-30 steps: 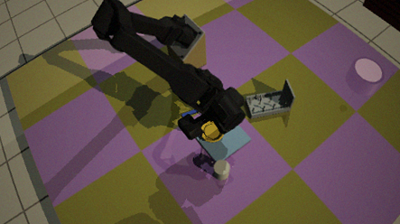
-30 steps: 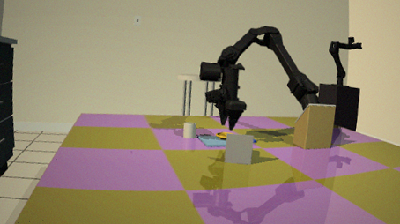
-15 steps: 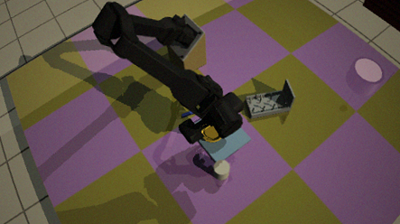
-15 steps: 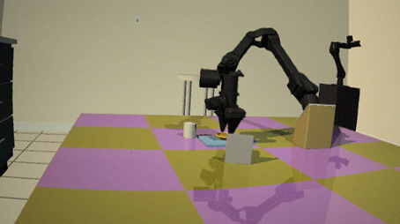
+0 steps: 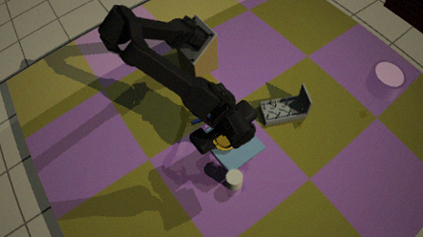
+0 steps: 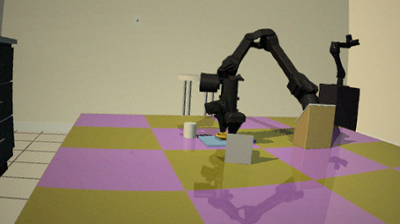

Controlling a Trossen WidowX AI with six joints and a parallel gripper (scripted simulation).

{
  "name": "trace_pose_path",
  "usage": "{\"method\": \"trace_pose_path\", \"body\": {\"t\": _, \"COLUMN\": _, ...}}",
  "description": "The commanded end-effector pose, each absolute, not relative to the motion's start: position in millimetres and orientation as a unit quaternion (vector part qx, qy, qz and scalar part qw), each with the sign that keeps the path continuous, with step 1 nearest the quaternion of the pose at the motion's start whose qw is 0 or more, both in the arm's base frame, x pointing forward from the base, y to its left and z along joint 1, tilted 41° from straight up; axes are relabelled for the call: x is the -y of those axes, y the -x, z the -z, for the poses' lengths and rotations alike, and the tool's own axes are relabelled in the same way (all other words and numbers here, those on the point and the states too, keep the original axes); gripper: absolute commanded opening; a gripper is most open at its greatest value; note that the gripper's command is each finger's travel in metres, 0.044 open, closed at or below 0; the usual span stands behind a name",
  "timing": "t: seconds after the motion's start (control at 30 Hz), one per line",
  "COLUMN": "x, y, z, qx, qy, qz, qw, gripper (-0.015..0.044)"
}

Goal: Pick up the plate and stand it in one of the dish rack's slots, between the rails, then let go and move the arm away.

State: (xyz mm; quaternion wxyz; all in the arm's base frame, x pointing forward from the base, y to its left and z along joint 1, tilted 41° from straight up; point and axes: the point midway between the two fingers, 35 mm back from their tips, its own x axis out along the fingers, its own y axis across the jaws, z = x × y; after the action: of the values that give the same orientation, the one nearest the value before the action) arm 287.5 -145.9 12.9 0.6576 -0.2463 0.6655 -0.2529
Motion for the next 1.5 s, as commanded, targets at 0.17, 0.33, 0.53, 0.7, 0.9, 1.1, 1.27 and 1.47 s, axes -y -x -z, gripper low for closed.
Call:
{"method": "trace_pose_path", "body": {"t": 0.17, "x": 146, "y": -288, "z": -12, "qx": -0.666, "qy": 0.248, "qz": 0.251, "qw": 0.658, "gripper": 0.0360}}
{"method": "trace_pose_path", "body": {"t": 0.33, "x": 146, "y": -288, "z": -12, "qx": -0.666, "qy": 0.248, "qz": 0.251, "qw": 0.658, "gripper": 0.0327}}
{"method": "trace_pose_path", "body": {"t": 0.53, "x": 133, "y": -294, "z": -25, "qx": -0.666, "qy": 0.246, "qz": 0.249, "qw": 0.659, "gripper": 0.0169}}
{"method": "trace_pose_path", "body": {"t": 0.7, "x": 113, "y": -300, "z": -44, "qx": -0.667, "qy": 0.243, "qz": 0.246, "qw": 0.660, "gripper": 0.0038}}
{"method": "trace_pose_path", "body": {"t": 0.9, "x": 90, "y": -305, "z": -67, "qx": -0.667, "qy": 0.241, "qz": 0.244, "qw": 0.661, "gripper": 0.0000}}
{"method": "trace_pose_path", "body": {"t": 1.1, "x": 68, "y": -306, "z": -91, "qx": -0.668, "qy": 0.241, "qz": 0.244, "qw": 0.661, "gripper": 0.0000}}
{"method": "trace_pose_path", "body": {"t": 1.27, "x": 51, "y": -307, "z": -109, "qx": -0.668, "qy": 0.242, "qz": 0.245, "qw": 0.660, "gripper": 0.0000}}
{"method": "trace_pose_path", "body": {"t": 1.47, "x": 34, "y": -308, "z": -130, "qx": -0.667, "qy": 0.244, "qz": 0.247, "qw": 0.659, "gripper": 0.0000}}
